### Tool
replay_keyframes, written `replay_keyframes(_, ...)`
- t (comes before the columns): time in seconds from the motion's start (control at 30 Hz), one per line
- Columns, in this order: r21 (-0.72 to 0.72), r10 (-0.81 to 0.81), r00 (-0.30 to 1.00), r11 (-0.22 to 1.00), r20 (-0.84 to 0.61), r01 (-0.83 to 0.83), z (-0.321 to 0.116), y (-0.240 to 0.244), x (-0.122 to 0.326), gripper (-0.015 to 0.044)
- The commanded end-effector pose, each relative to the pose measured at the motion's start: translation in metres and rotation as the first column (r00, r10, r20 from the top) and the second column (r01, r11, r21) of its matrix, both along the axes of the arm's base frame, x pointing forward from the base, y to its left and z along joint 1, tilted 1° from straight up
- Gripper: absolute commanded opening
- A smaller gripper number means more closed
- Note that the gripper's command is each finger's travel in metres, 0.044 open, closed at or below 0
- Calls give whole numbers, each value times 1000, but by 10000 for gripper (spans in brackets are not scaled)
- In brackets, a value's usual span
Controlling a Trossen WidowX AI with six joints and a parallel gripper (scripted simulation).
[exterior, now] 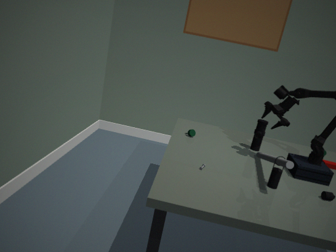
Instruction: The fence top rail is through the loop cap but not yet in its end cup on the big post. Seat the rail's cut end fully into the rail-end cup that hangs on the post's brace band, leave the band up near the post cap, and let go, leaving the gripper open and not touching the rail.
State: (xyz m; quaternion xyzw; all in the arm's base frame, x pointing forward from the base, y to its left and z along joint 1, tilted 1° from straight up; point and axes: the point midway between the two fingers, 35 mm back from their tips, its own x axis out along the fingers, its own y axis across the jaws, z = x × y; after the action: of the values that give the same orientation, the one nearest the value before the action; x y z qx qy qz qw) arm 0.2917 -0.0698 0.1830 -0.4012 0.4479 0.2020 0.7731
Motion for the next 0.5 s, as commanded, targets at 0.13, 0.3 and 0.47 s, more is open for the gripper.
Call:
replay_keyframes(0.13, -271, 366, 927, 887, -81, -374, -8, -58, 3, 440)
replay_keyframes(0.3, -271, 366, 927, 887, -81, -374, -8, -58, 3, 440)
replay_keyframes(0.47, -271, 366, 927, 887, -81, -374, -10, -59, 3, 440)
